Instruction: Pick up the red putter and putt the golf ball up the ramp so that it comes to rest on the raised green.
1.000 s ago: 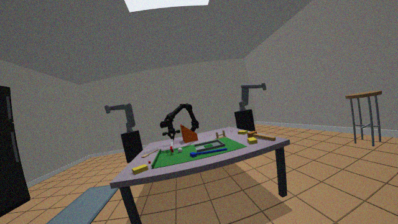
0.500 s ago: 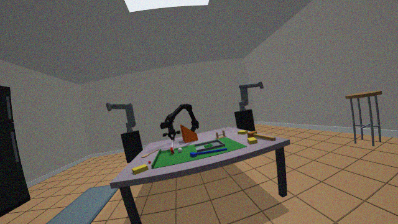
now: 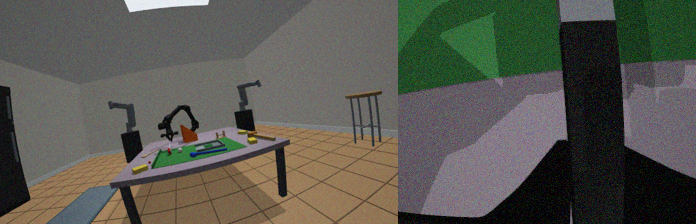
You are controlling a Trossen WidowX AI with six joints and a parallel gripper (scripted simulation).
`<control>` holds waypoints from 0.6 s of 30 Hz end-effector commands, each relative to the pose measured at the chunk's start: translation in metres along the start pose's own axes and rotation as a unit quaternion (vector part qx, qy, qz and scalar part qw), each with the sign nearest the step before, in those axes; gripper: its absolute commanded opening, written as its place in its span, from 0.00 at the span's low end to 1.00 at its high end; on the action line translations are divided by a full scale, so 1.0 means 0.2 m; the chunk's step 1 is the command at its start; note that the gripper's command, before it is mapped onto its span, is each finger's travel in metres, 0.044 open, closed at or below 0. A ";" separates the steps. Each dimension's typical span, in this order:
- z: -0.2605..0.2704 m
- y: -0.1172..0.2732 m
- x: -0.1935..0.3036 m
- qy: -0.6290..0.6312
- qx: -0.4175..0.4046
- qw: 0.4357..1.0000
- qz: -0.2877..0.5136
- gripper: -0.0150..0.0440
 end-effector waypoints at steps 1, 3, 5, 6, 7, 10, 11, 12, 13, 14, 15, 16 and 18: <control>-0.03 0.01 -0.01 0.002 0.002 1.000 -0.002 0.25; -0.03 0.01 -0.01 0.002 0.002 1.000 -0.002 0.25; -0.01 0.00 0.00 0.000 -0.001 1.000 0.000 0.25; -0.01 0.00 0.00 0.000 -0.001 1.000 0.000 0.25; -0.01 0.00 0.00 0.000 -0.001 1.000 0.000 0.25; 0.08 0.01 -0.01 0.000 0.000 1.000 0.000 0.25; 0.14 0.02 -0.02 0.000 0.000 1.000 0.000 0.25; 0.20 0.02 -0.02 0.000 0.000 1.000 -0.001 0.25; 0.27 0.02 -0.02 0.000 0.000 1.000 -0.001 0.25; 0.33 0.02 -0.02 0.000 0.000 1.000 -0.001 0.25; 0.39 0.02 -0.01 0.001 -0.001 1.000 -0.001 0.25; 0.45 0.02 0.00 0.001 -0.001 1.000 -0.001 0.25; 0.58 0.01 0.02 0.002 -0.003 1.000 0.000 0.25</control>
Point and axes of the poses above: the point midway between the two fingers, 35 mm back from their tips, its own y axis back along the fingers, its own z axis across the jaws, x = y × z, the point moved 8 cm from there along y, back along the fingers, and after that the axes turned 4 degrees about -y, right-handed, at the moved point
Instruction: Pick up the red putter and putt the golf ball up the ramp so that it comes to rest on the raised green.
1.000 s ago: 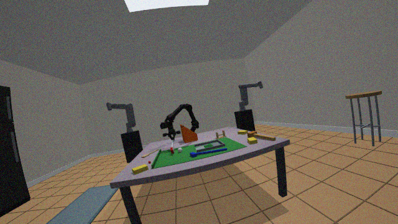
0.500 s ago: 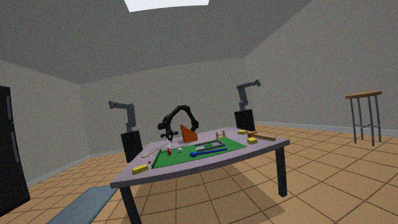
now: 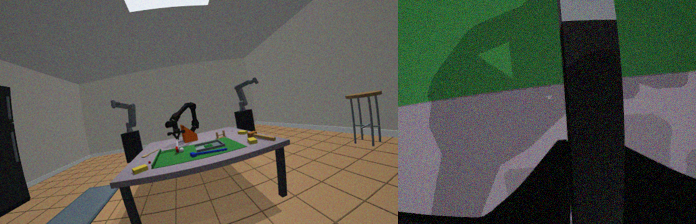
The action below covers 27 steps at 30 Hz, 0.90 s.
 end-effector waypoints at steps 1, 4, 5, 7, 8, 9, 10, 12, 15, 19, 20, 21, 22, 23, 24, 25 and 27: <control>0.25 -0.02 0.05 0.001 -0.007 1.000 -0.001 0.25; 0.29 -0.02 0.06 0.001 -0.008 1.000 -0.001 0.25; 0.29 -0.02 0.06 0.001 -0.008 1.000 -0.001 0.25; 0.28 -0.02 0.06 0.001 -0.008 1.000 -0.001 0.25; 0.28 -0.01 0.06 0.001 -0.008 1.000 -0.001 0.25; 0.28 0.01 0.06 0.001 -0.007 1.000 -0.001 0.25; 0.28 0.03 0.06 0.001 -0.007 1.000 -0.001 0.25; 0.28 0.08 0.05 0.001 -0.007 1.000 -0.001 0.25; 0.28 0.19 0.06 0.001 -0.007 1.000 -0.001 0.25; 0.28 0.28 0.06 0.000 -0.007 1.000 -0.001 0.25; 0.28 0.28 0.06 0.000 -0.007 1.000 -0.001 0.25; 0.28 0.28 0.06 0.000 -0.007 1.000 -0.001 0.25; 0.28 0.23 0.06 -0.003 -0.009 1.000 0.000 0.25; 0.28 0.23 0.06 -0.003 -0.009 1.000 0.000 0.25; 0.28 0.23 0.06 -0.003 -0.009 1.000 0.000 0.25; 0.28 0.23 0.06 -0.003 -0.009 1.000 0.000 0.25; 0.28 0.23 0.06 -0.003 -0.009 1.000 0.000 0.25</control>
Point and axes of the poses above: the point midway between the two fingers, 35 mm back from their tips, its own y axis back along the fingers, its own z axis across the jaws, x = y × z, the point moved 8 cm from there along y, back along the fingers, and after that the axes turned 4 degrees about -y, right-handed, at the moved point
